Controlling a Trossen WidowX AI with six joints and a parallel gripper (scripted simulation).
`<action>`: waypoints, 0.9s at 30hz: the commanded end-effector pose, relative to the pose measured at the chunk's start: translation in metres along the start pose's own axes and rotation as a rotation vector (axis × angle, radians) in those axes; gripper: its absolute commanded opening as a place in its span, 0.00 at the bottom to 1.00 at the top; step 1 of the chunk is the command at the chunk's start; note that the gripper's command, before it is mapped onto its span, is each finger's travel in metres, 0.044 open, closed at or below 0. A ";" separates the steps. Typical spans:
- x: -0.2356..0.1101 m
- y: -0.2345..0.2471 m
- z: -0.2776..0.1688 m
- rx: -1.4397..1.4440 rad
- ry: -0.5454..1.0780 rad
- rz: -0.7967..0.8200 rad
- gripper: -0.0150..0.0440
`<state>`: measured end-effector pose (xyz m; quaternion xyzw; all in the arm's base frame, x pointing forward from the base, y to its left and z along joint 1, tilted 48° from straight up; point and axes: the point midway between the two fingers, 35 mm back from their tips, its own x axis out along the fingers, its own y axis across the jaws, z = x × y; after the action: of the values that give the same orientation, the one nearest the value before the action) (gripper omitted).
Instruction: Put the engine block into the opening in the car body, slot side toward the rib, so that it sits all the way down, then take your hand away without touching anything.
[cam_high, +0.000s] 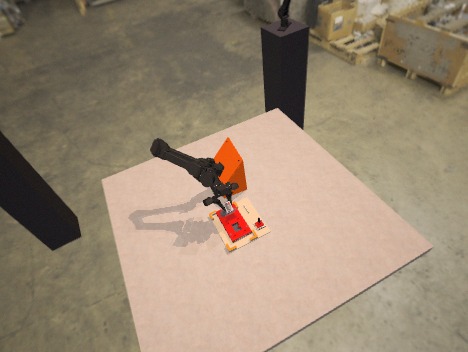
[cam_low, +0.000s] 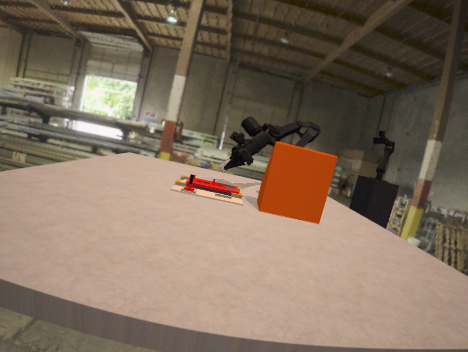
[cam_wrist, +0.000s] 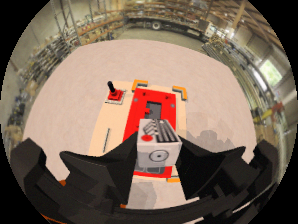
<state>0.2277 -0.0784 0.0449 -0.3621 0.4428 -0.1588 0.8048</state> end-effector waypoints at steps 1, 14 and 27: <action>0.007 0.001 -0.006 -0.007 -0.002 0.003 0.25; 0.031 0.001 -0.029 -0.009 -0.002 0.002 0.25; 0.043 0.001 -0.036 -0.004 -0.018 0.002 0.30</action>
<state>0.2221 -0.1189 0.0059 -0.3651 0.4362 -0.1533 0.8081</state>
